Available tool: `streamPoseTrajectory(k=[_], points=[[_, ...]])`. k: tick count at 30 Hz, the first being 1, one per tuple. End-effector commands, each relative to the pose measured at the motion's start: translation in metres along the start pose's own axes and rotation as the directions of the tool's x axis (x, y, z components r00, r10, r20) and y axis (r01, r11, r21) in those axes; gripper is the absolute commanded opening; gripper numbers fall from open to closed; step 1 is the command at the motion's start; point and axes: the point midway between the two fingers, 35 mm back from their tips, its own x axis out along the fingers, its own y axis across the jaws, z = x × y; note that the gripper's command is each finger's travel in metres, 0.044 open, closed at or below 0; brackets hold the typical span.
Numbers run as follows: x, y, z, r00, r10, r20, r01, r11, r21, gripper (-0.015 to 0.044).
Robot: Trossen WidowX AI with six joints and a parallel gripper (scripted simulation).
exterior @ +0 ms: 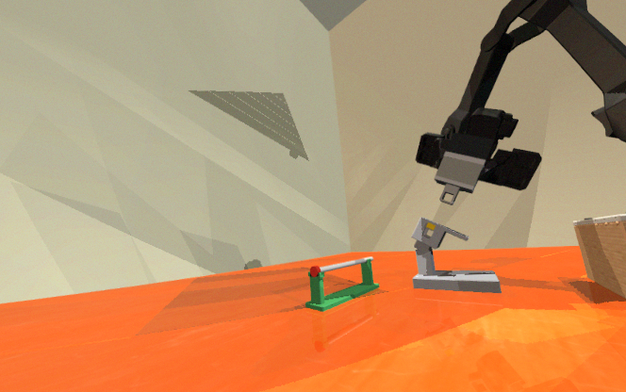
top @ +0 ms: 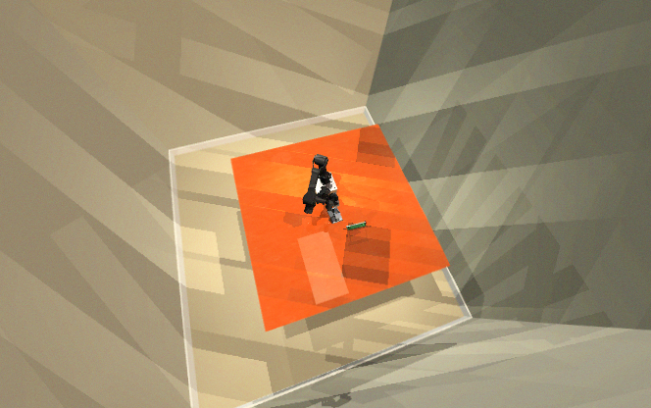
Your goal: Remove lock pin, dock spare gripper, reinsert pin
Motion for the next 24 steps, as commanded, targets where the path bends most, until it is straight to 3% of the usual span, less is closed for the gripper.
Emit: streamPoseTrajectory(k=[1,24], points=[[0.004,-0.002,-0.003,1.000,-0.016,0.005,0.016,1.000,-0.008,0.0000],[0.018,-0.002,-0.028,1.000,-0.017,0.002,0.017,1.000,-0.017,0.0000]])
